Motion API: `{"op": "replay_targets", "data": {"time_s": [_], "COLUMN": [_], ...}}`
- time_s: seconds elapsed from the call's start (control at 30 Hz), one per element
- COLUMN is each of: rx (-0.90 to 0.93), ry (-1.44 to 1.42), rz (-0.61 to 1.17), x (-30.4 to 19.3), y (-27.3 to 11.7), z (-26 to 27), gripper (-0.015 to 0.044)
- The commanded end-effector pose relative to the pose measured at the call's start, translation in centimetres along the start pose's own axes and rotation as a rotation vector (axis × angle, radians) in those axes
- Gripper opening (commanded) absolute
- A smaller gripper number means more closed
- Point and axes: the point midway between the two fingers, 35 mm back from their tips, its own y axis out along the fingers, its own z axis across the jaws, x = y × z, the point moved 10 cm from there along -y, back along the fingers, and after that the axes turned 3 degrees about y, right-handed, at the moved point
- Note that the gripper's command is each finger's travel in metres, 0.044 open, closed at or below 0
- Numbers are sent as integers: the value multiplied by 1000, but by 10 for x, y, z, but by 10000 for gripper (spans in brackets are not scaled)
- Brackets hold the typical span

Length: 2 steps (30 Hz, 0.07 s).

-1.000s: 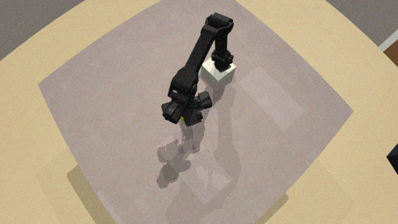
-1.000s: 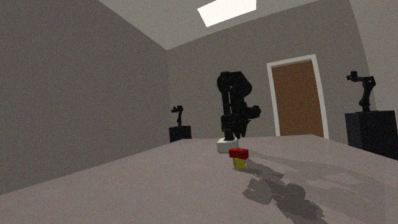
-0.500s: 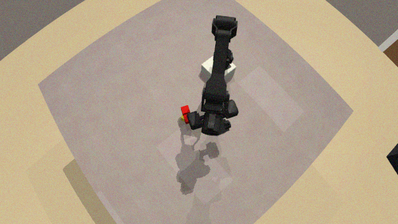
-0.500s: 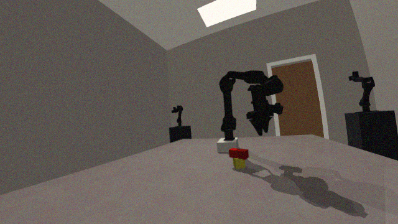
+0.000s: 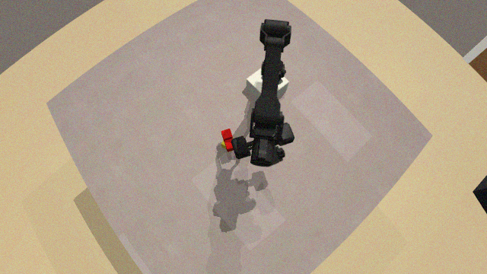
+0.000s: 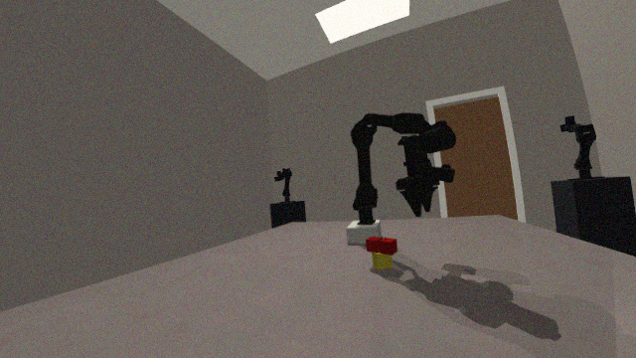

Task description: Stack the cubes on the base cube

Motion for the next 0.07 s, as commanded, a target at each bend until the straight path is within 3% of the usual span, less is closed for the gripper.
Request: {"op": "replay_targets", "data": {"time_s": [0.0, 0.03], "rx": [-2, -2], "ry": [3, 3], "rz": [8, 8], "x": [0, 0], "y": [1, 1], "z": [0, 0], "gripper": [400, 400]}}
